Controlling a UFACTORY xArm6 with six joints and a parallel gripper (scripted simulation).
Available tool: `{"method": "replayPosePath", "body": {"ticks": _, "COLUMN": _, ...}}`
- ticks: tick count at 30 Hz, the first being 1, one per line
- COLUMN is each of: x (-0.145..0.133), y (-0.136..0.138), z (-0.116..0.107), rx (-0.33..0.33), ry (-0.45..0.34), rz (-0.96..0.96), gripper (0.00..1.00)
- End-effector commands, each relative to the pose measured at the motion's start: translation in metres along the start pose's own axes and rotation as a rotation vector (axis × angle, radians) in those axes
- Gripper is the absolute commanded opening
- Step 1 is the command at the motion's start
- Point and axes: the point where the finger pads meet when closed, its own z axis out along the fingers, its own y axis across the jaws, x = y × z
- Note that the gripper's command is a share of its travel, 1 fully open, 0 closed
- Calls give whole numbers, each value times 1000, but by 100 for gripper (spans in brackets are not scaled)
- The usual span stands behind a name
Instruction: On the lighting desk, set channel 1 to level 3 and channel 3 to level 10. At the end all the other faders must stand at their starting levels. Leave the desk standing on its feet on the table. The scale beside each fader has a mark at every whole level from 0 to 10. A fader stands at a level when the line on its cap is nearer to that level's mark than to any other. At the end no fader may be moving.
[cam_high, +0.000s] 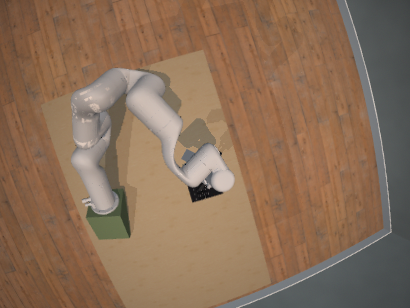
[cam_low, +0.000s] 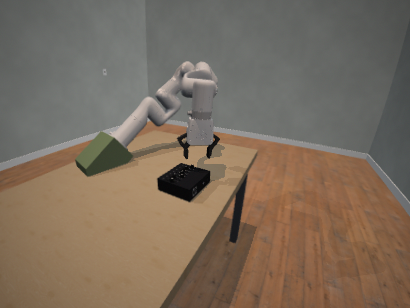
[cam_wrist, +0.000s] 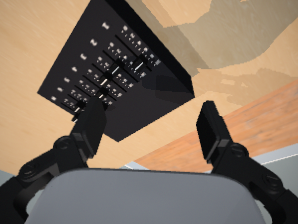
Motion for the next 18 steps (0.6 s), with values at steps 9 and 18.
{"method": "replayPosePath", "body": {"ticks": 9, "x": 1, "y": 3, "z": 2, "rx": -35, "ry": -24, "rz": -639, "gripper": 100}}
{"method": "replayPosePath", "body": {"ticks": 18, "x": 1, "y": 3, "z": 2, "rx": -50, "ry": -30, "rz": -765, "gripper": 0}}
